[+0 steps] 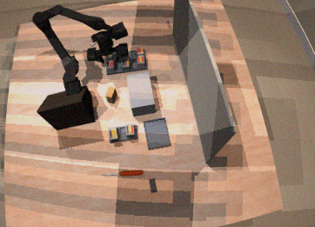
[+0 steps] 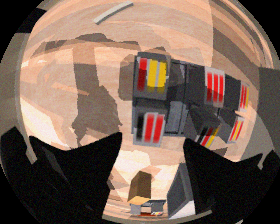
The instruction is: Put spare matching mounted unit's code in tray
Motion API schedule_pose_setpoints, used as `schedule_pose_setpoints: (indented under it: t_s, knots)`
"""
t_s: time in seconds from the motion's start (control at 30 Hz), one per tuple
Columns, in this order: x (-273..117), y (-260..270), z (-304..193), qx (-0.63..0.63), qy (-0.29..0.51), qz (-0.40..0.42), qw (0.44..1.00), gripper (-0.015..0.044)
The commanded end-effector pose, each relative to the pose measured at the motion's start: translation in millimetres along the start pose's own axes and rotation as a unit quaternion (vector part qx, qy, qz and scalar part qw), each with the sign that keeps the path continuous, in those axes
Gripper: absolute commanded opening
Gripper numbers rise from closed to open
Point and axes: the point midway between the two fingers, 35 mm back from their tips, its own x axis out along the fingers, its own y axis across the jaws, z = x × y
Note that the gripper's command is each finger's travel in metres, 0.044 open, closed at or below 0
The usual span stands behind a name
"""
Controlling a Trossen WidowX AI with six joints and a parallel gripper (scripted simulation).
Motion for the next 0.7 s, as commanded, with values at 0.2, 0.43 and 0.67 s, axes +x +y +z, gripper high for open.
schedule_pose_setpoints:
  t_s: [0.2, 0.43, 0.67]
  knots:
    - [18, 0, -2, 0.006, 0.004, 0.004, 1.0, 0.03]
    - [29, 1, -1, 0.006, 0.003, 0.004, 1.0, 0.03]
    - [40, 3, 0, 0.006, 0.001, 0.004, 1.0, 0.03]
